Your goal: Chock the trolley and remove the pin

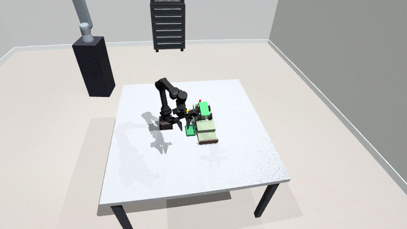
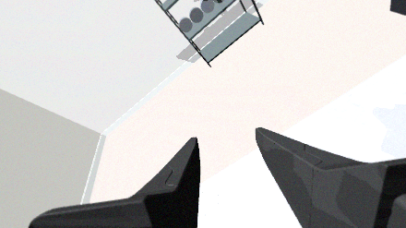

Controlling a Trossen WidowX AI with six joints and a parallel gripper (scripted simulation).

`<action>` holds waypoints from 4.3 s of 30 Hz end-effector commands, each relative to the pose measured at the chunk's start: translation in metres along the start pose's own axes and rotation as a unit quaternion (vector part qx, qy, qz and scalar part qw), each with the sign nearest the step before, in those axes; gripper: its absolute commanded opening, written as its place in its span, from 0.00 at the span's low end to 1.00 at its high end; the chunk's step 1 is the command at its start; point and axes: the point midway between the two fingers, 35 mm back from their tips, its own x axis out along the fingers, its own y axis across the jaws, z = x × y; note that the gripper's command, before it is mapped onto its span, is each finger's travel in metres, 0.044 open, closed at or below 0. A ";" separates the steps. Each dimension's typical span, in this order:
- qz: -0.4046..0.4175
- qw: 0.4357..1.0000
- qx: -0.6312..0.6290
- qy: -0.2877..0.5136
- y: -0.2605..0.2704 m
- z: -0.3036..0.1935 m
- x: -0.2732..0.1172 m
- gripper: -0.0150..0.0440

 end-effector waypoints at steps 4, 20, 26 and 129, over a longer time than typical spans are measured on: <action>0.060 0.989 -0.112 0.073 0.037 -0.060 -0.020 0.58; 0.227 0.878 -0.368 0.204 0.098 -0.209 -0.111 0.58; 0.288 0.805 -0.459 0.239 0.102 -0.260 -0.155 0.58; 0.531 -0.159 -0.810 0.193 -0.198 -0.499 -0.396 0.58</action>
